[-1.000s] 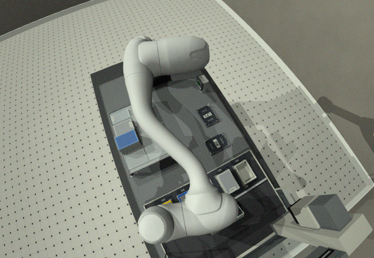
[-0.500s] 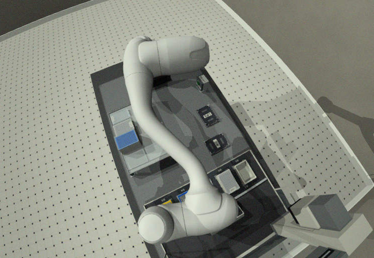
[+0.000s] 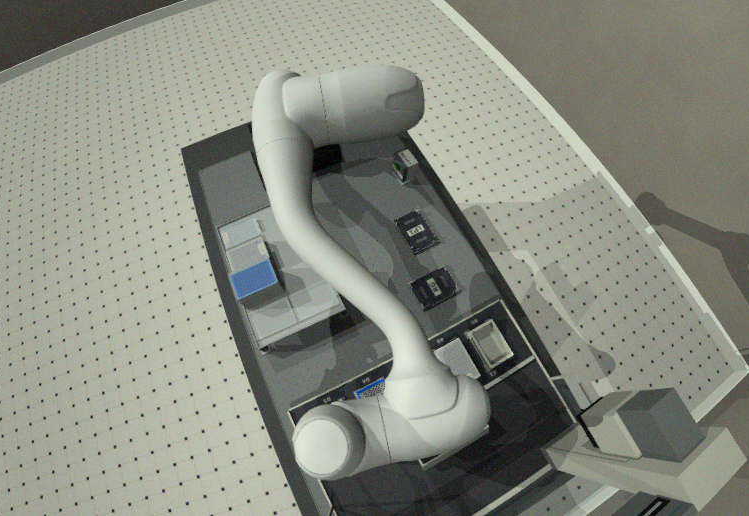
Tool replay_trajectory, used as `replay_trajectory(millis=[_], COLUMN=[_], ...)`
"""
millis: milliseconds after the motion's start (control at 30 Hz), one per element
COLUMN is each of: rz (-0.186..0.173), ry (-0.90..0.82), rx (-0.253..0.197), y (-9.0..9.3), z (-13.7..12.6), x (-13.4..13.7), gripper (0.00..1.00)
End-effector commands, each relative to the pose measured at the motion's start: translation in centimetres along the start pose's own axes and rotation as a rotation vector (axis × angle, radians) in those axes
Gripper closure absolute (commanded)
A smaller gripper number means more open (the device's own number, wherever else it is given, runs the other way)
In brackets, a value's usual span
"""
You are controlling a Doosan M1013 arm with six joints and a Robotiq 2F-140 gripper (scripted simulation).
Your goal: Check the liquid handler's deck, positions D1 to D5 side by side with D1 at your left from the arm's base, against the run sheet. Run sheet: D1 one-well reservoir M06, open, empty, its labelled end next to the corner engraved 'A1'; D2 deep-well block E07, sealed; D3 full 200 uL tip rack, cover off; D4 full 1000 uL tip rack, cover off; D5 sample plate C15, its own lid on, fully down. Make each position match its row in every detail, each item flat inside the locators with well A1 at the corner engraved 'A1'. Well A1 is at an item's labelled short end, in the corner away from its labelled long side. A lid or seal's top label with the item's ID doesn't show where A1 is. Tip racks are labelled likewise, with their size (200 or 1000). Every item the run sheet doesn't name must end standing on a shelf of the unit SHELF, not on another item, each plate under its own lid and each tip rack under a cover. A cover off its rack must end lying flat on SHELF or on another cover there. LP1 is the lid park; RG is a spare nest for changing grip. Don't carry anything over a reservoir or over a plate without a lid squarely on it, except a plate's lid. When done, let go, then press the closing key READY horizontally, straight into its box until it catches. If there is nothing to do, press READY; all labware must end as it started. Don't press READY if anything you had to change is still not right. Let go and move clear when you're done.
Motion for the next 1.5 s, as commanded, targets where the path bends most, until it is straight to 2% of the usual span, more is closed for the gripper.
replay_trajectory(millis=[0, 433, 500, 667, 1467], rz=[0.0, 0.0, 0.0, 0.0, 0.0], ry=[0.0, 0.0, 0.0, 0.0, 0.0], rx=[0.002, 0.002, 0.002, 0.002, 0.002], y=[-0.2, -0.2, -0.2, -0.2, -0.2], z=[-0.2, -1.5, -1.5, -2.0, -2.0], x=[-1.0, -7.3, -7.3, -9.7, -9.7], gripper=[0.21, 0.21, 0.21, 0.21, 0.21])
Point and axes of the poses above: the point where the finger pads meet when closed, its own y axis out along the fingers, its own x axis across the jaws, z = x × y, the point moved 6 cm from there along -y, back along the fingers, and after that the axes turned 12 degrees about y, right-handed, at the moved point
